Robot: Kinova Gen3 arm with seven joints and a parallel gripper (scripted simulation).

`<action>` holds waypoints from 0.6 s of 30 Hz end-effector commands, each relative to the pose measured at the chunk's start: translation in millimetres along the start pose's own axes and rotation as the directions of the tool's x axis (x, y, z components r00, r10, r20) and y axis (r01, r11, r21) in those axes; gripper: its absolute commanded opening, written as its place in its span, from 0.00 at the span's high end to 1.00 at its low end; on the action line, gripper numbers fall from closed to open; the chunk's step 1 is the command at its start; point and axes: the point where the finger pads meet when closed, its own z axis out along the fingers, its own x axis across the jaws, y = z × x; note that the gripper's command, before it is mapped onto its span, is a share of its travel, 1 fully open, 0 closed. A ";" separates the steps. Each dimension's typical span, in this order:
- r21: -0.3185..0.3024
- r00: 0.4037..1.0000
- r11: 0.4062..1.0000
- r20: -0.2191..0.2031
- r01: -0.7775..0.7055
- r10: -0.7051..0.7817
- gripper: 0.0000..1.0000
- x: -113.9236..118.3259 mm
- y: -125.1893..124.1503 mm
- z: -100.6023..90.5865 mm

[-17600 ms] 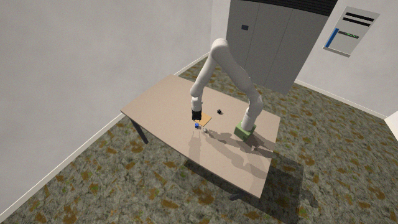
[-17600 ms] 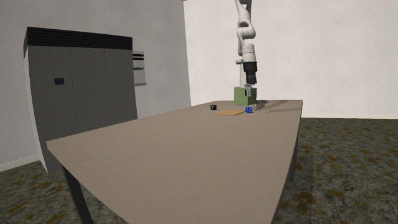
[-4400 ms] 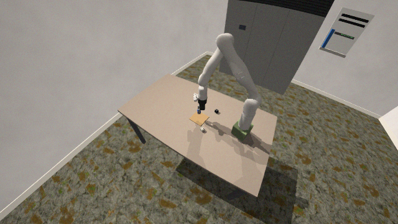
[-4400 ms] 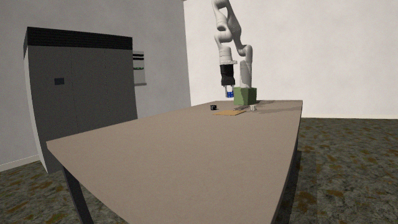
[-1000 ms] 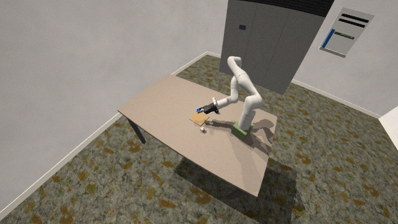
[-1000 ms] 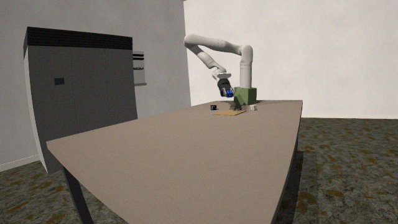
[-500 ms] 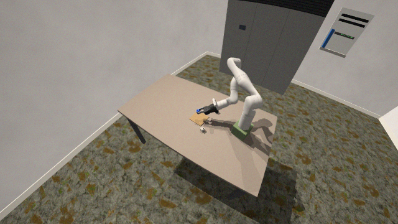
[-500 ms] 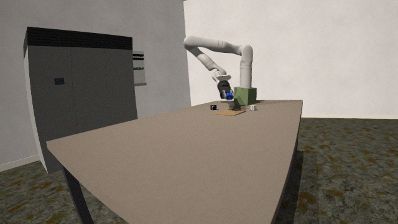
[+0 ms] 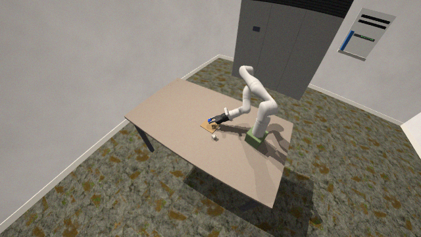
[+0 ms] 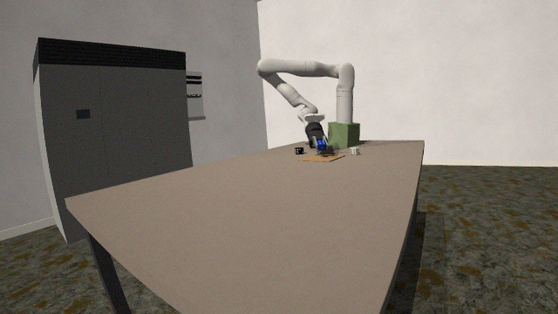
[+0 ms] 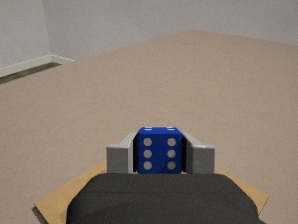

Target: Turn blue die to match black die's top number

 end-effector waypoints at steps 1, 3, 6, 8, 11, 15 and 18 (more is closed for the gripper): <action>0.000 1.000 1.000 0.005 -0.010 0.010 0.43 -3.7 8.3 4.2; 0.000 1.000 1.000 0.005 -0.010 0.010 0.43 -3.7 9.7 5.0; 0.000 1.000 1.000 0.005 -0.010 0.010 0.43 -3.7 11.8 6.1; 0.000 1.000 1.000 0.005 -0.010 0.010 0.43 -3.7 12.9 6.7; 0.000 1.000 1.000 0.005 -0.010 0.010 0.43 -3.7 13.2 6.8; 0.000 1.000 1.000 0.005 -0.010 0.010 0.43 -3.7 13.2 6.8; 0.000 1.000 1.000 0.005 -0.010 0.010 0.43 -3.7 13.2 6.8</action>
